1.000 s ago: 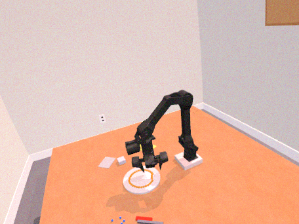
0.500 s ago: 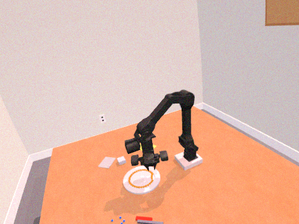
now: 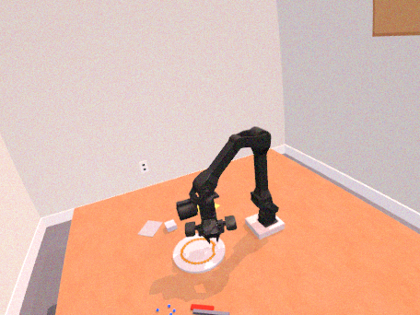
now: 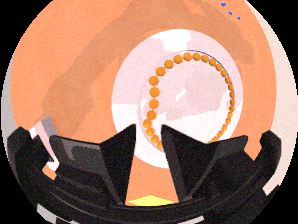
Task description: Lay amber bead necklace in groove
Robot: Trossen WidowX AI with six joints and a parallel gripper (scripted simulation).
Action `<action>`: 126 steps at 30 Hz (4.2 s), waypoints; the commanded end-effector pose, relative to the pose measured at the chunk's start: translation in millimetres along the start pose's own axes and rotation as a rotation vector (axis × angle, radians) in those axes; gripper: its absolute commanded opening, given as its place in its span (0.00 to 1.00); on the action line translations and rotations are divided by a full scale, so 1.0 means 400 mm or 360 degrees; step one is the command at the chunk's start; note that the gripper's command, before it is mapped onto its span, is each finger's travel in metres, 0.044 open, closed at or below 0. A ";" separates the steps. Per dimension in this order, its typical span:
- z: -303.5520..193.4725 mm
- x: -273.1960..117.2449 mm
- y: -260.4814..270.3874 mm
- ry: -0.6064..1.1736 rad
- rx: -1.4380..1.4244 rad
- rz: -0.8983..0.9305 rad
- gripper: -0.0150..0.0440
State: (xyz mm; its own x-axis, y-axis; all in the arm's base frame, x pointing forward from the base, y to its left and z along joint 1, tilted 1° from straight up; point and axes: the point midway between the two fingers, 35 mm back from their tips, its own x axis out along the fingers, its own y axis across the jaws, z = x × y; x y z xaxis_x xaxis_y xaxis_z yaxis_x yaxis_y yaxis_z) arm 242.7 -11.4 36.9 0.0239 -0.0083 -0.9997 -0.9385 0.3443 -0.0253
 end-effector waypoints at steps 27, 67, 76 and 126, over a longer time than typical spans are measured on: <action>0.000 0.022 0.002 0.0001 0.0000 0.0004 0.25; -0.002 0.027 0.006 0.0005 0.0009 -0.0002 0.25; -0.001 0.020 0.006 0.0001 0.0000 0.0002 0.57; -0.002 -0.201 0.013 -0.0001 0.0000 -0.0002 1.00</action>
State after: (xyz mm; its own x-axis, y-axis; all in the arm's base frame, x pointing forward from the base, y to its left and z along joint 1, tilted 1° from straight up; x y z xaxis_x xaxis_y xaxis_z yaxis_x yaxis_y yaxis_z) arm 240.1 -10.2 103.9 0.0354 -0.0087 -0.9993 -0.9386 0.3431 -0.0362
